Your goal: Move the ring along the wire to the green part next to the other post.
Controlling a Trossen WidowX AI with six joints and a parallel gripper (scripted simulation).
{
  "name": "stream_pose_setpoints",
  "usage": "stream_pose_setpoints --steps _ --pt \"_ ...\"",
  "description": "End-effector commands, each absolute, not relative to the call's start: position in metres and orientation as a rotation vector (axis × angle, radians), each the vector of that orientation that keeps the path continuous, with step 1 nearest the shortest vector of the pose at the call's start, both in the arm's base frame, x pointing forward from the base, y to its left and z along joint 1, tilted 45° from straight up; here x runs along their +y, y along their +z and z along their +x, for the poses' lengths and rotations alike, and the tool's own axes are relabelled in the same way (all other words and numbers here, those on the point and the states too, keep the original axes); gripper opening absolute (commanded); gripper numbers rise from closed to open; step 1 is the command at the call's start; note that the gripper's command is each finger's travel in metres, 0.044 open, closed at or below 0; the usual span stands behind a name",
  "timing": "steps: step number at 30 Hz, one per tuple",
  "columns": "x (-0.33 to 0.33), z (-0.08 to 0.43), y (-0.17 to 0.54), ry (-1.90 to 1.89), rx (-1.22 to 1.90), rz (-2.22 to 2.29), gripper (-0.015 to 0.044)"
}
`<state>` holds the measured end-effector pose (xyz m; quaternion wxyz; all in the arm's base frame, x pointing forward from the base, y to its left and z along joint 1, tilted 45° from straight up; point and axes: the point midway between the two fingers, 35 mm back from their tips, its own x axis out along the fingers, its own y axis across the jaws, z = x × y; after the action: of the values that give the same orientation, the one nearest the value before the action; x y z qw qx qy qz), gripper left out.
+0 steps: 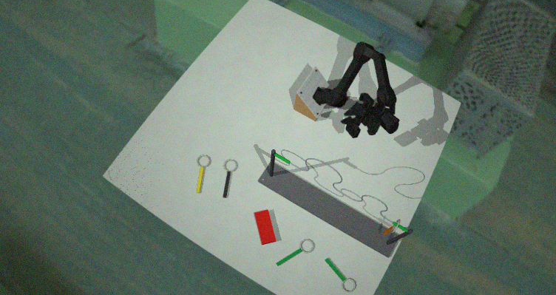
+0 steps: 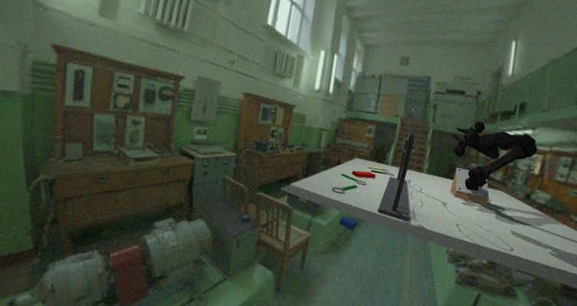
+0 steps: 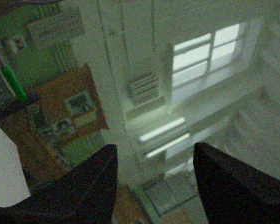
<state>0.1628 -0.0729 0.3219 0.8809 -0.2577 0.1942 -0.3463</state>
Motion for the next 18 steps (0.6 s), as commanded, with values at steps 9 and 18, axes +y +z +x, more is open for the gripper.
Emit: stream_pose_setpoints --steps 9,18 --pt "0.018 0.239 0.375 -0.51 0.203 -0.184 0.016" --pt "0.1 0.286 0.401 -0.4 0.089 0.089 0.016"
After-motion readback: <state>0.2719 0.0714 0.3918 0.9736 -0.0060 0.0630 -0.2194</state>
